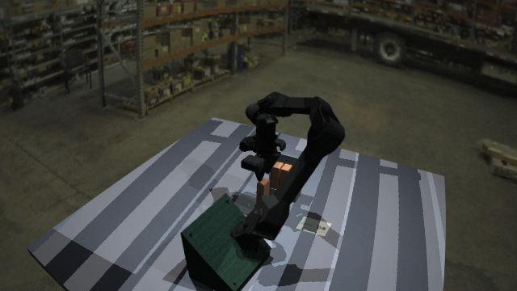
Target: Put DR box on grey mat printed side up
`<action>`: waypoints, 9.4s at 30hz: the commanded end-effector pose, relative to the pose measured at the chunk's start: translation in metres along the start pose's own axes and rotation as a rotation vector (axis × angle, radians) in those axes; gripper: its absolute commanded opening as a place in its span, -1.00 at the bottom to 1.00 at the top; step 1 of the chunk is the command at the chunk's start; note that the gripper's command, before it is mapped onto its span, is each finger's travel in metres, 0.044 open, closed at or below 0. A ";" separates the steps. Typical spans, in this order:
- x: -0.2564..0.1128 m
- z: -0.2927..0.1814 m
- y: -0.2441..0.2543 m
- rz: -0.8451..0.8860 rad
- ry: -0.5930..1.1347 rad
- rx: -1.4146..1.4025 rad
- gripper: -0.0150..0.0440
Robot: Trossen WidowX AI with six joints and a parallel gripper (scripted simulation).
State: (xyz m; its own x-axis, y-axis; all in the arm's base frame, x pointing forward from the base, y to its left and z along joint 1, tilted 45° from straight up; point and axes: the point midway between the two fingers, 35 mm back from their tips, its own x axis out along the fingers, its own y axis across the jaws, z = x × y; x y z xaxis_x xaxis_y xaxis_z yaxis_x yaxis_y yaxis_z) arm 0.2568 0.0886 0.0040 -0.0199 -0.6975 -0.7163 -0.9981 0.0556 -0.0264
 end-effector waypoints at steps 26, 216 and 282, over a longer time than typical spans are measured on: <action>0.024 -0.001 0.000 0.001 0.002 0.001 0.08; 0.021 -0.060 -0.126 -0.021 0.002 -0.058 0.04; -0.031 -0.019 -0.116 -0.342 -0.150 0.525 -0.49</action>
State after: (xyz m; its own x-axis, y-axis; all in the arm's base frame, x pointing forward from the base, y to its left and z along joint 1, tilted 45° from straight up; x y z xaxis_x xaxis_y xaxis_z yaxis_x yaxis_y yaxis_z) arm 0.3730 0.0862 0.0442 0.3089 -0.6423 -0.7015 -0.8240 0.1875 -0.5346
